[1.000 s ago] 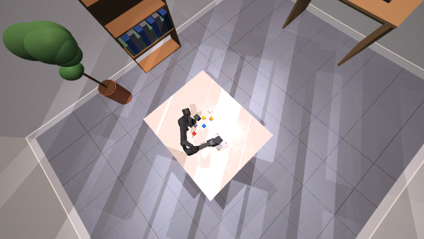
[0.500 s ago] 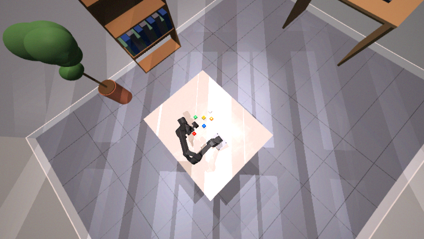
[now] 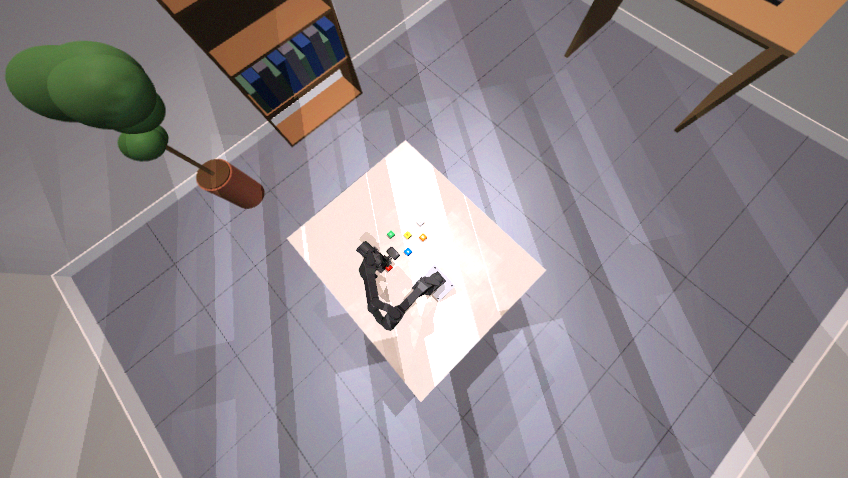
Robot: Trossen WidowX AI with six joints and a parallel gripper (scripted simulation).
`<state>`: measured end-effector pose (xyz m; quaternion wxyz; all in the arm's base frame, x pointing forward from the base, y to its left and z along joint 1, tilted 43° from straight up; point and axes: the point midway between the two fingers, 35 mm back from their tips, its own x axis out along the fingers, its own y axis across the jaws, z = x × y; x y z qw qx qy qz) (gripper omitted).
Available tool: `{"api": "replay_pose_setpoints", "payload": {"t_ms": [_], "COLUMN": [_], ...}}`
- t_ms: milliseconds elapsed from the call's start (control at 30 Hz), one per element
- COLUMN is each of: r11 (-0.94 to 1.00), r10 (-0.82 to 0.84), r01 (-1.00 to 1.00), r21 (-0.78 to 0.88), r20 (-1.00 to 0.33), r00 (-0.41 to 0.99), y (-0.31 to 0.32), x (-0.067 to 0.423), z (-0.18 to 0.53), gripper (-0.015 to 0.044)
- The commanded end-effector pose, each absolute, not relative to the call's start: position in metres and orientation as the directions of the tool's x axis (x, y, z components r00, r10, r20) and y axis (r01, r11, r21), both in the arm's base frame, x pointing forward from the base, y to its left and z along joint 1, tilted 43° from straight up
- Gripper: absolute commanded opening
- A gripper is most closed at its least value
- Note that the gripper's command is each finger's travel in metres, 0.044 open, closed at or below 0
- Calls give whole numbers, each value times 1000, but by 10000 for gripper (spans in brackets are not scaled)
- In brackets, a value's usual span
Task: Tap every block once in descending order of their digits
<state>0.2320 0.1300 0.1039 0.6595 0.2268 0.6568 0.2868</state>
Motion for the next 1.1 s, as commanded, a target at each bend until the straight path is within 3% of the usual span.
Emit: {"api": "replay_pose_setpoints", "payload": {"t_ms": [0,700,1067], "r11": [729,728,733], "r10": [680,681,676], "r01": [-74,-74,-74], "r21": [680,682,676], "r20": [-733,-731,-736], "r00": [-32,-32,-31], "y": [136,151,118], "x": [230,229,233], "z": [98,81,116], "gripper": [20,20,20]}}
